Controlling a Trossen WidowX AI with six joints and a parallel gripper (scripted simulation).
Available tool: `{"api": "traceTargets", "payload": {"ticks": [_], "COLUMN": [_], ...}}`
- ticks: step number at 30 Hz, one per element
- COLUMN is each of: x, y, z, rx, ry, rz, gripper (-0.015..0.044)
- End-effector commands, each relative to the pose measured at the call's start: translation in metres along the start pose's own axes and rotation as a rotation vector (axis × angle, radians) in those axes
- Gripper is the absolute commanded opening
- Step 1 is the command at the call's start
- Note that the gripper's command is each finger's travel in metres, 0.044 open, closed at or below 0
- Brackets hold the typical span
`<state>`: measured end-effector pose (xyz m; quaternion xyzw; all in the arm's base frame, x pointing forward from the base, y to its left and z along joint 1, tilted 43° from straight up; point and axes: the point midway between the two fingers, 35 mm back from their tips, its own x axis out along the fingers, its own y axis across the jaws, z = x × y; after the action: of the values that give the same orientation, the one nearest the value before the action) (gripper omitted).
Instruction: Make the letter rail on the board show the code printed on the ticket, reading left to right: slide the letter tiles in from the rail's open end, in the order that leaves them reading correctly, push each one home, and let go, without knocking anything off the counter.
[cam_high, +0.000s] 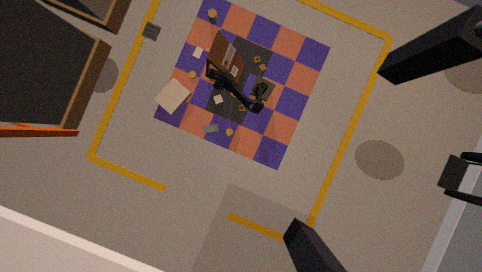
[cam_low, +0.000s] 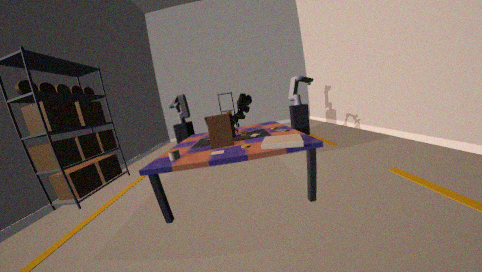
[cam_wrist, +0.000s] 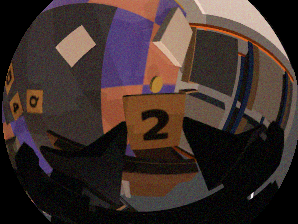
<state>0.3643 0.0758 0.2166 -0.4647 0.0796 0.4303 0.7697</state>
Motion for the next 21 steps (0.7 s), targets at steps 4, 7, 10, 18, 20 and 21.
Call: {"api": "traceTargets", "payload": {"ticks": [4,7,10,18,20,21], "x": [-0.018,-0.027,-0.032,-0.040,-0.039,-0.038], "y": [-0.036,-0.050,-0.057,-0.051,-0.048,-0.047], "z": [-0.035,-0.051,-0.070,-0.123,-0.136,-0.142], "rx": [0.091,0.122,0.164,0.361,0.406,0.429], "ry": [0.060,0.084,0.102,0.159,0.162,0.164], "rz": [-0.121,-0.169,-0.190,-0.181,-0.172,-0.167], "gripper": [0.0000,0.0000,0.0000,0.0000,0.0000,0.0000]}}
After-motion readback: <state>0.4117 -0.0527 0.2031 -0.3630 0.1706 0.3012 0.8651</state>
